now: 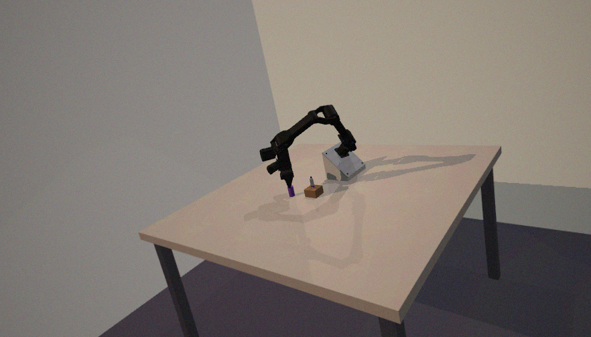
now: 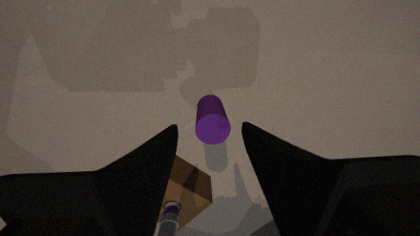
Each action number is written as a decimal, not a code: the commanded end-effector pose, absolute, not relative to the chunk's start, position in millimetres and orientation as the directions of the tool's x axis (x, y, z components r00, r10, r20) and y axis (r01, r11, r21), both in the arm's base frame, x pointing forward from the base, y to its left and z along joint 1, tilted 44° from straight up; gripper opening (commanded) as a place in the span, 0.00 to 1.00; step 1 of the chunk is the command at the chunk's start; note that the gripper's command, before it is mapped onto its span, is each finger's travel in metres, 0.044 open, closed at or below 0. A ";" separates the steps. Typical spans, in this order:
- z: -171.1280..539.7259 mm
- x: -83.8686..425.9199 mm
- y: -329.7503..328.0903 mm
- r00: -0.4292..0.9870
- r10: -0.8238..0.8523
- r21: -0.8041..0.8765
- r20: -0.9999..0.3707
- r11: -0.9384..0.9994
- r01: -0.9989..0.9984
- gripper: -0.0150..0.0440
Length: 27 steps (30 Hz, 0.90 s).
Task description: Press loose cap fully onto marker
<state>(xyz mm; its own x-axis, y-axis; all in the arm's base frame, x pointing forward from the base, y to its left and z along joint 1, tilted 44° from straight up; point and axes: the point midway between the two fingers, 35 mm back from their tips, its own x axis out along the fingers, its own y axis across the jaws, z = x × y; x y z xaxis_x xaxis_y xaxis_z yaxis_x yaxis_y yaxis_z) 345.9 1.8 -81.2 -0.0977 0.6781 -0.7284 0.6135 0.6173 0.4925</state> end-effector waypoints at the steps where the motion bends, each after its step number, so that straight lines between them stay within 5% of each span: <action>1: -88.8 341.6 7.4 -0.107 0.683 0.486 -0.722 0.612 0.625 0.67; 24: -110.3 337.3 29.3 -0.108 0.685 0.487 -0.721 0.610 0.625 0.67; 27: -110.1 337.4 29.5 -0.108 0.685 0.487 -0.721 0.610 0.625 0.54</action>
